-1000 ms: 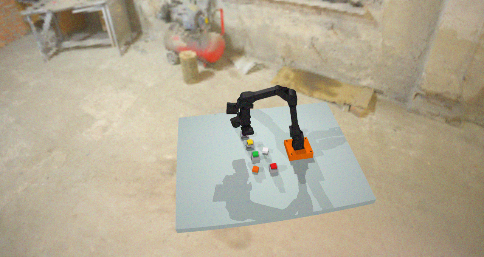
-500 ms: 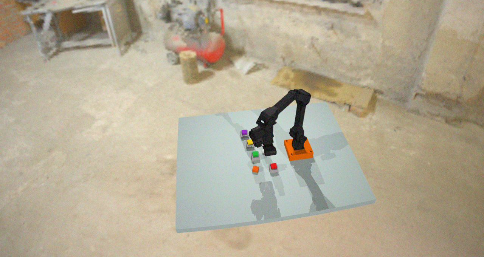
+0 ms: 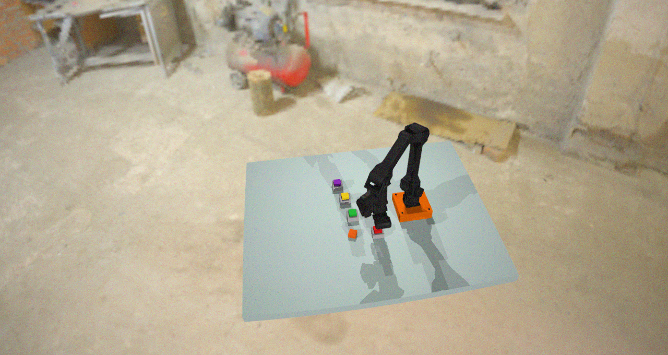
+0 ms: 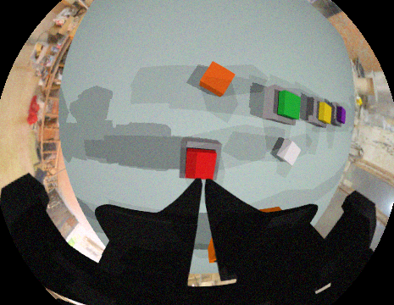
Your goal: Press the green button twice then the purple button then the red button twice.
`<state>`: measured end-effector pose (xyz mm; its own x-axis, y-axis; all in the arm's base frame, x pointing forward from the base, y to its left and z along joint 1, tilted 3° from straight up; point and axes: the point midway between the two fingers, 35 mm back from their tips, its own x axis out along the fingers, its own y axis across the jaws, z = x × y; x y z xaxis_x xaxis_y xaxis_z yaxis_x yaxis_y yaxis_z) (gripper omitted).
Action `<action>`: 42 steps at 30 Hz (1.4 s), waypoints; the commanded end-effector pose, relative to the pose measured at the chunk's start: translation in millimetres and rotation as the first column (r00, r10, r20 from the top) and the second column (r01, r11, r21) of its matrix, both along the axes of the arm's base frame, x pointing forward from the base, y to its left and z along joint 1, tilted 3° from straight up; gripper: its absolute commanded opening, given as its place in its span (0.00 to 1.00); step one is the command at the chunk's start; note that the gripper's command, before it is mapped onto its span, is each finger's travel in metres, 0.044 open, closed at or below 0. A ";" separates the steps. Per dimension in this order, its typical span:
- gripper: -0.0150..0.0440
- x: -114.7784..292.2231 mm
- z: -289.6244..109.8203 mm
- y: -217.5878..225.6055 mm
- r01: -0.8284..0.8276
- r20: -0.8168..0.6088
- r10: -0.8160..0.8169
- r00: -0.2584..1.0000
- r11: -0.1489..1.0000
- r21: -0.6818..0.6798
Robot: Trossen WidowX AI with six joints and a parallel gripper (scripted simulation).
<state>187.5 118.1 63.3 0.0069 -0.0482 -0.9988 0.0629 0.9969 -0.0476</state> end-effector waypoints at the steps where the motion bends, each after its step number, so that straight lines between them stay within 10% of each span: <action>1: 0.29 0.8 -7.8 -0.8 0.002 0.010 -0.002 1.000 1.000 0.000; 42: 0.29 1.3 -40.4 -2.5 0.002 0.010 -0.002 1.000 1.000 -0.001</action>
